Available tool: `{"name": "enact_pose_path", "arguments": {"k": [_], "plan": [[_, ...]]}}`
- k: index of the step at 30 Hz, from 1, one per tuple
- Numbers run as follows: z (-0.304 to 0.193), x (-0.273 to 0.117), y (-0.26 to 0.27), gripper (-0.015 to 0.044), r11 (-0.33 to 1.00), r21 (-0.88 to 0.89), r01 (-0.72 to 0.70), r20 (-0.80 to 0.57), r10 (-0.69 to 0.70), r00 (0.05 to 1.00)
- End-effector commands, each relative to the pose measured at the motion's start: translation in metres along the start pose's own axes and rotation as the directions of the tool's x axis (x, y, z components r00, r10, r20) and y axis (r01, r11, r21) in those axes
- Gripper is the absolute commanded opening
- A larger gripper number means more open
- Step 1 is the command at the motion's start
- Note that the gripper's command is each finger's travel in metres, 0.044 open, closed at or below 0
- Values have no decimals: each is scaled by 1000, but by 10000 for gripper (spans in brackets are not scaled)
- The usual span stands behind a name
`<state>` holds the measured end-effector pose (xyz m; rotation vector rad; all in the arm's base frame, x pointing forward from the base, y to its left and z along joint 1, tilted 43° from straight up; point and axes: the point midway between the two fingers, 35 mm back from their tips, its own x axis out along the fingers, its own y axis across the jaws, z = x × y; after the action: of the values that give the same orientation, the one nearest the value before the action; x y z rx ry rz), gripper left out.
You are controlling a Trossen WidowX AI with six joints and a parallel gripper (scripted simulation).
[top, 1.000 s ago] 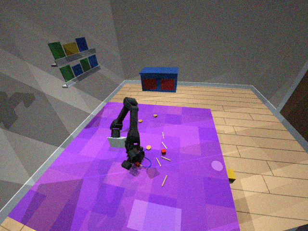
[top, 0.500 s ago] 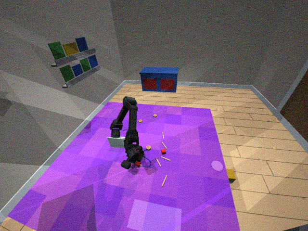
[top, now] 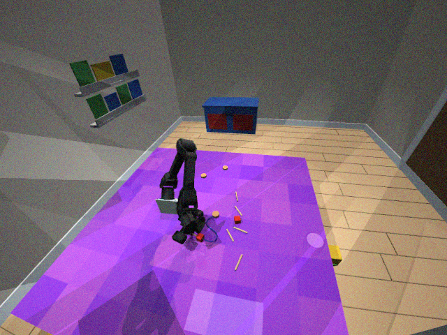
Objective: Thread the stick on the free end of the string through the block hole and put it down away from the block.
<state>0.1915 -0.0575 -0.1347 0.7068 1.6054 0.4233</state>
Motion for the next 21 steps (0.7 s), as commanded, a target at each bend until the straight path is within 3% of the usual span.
{"name": "enact_pose_path", "arguments": {"k": [1,21], "plan": [[-6,-1,-1,0,1000,-2,1,0,-1,1000],[-31,-1,-1,0,1000,0,-7,-2,7,1000]]}}
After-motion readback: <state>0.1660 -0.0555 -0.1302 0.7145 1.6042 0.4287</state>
